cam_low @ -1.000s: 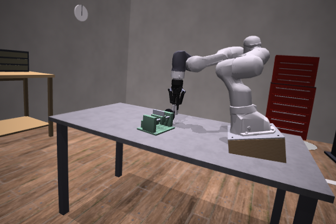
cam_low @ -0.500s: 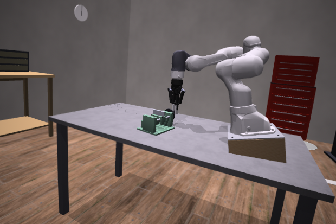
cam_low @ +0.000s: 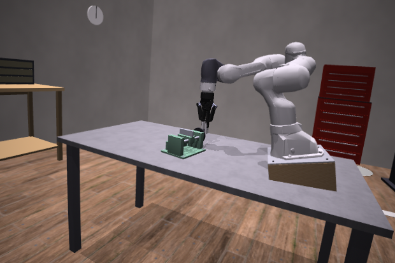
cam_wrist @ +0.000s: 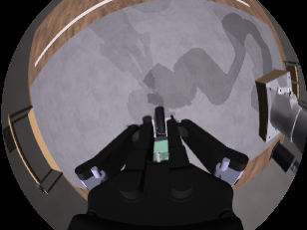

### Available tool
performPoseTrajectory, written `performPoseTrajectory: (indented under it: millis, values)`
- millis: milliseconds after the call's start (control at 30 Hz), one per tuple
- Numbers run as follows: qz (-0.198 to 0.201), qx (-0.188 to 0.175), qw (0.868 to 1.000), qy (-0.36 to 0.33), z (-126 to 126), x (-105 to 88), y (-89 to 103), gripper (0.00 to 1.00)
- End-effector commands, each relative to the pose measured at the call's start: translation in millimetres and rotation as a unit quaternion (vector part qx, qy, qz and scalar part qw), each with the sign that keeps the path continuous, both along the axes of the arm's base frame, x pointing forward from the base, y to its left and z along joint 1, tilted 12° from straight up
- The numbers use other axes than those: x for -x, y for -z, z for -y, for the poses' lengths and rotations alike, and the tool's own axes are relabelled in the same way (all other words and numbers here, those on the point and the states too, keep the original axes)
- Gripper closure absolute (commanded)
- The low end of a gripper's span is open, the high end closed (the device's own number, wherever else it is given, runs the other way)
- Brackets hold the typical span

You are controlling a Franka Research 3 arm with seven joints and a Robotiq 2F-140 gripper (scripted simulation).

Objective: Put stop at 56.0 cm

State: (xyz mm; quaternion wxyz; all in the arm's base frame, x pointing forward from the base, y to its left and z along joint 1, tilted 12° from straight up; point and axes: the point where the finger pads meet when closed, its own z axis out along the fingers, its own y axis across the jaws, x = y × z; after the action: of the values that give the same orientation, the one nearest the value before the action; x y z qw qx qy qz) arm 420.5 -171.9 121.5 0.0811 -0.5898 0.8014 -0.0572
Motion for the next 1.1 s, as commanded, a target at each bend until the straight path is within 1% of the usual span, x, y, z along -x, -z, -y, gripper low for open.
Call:
performPoseTrajectory:
  millis: [0,733,1067]
  values:
    - [0.007,0.0,1.0,0.0,2,-6.8,-4.3,0.96]
    - [0.007,0.0,1.0,0.0,6,-20.3,-7.0,0.96]
    - [0.007,0.0,1.0,0.0,9,-30.9,-4.3,0.96]
